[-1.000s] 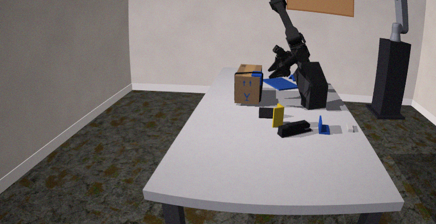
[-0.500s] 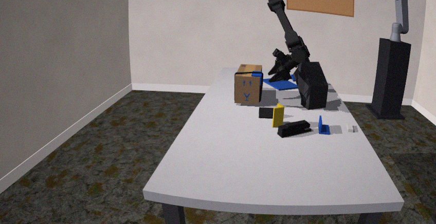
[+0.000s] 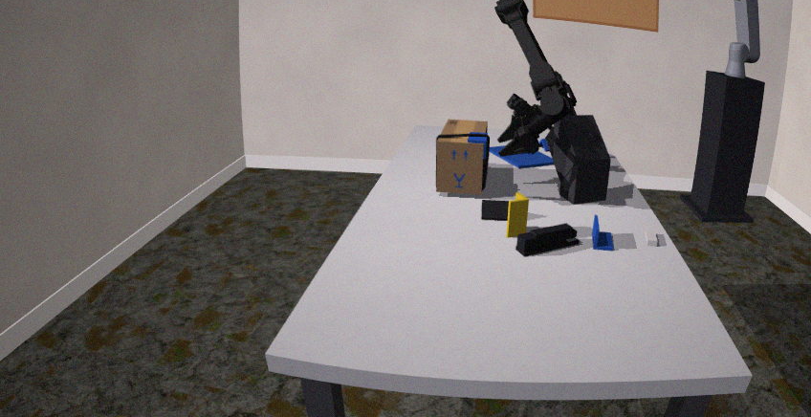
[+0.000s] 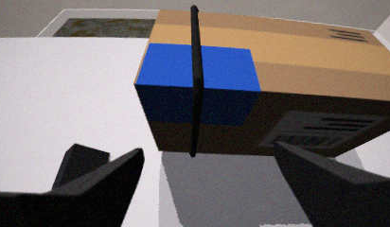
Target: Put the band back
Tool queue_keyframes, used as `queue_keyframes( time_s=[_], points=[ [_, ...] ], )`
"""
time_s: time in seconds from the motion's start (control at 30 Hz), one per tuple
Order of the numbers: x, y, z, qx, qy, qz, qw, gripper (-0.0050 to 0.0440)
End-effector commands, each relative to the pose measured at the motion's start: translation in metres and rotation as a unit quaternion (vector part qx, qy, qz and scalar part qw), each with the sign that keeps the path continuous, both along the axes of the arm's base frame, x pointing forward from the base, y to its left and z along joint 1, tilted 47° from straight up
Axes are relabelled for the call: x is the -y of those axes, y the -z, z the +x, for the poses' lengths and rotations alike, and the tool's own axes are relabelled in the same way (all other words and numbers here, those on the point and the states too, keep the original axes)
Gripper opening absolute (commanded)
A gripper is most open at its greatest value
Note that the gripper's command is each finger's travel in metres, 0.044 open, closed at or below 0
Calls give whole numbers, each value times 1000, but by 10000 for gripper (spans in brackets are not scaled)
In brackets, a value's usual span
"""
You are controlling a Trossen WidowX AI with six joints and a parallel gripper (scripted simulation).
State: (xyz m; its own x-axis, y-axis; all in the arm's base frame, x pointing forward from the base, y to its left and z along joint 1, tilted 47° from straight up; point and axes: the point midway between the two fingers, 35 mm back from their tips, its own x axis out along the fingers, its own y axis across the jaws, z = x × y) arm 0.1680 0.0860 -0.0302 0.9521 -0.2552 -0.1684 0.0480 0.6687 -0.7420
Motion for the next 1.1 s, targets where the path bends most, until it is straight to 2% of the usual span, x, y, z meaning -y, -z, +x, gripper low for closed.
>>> queue_keyframes(
  time_s=[0.0,0.3,1.07],
  points=[
    [3,0,1,2,-4,-1,1000,440],
    [0,0,4,13,-4,26,1000,440],
    [0,0,4,14,-4,28,1000,440]
  ],
)
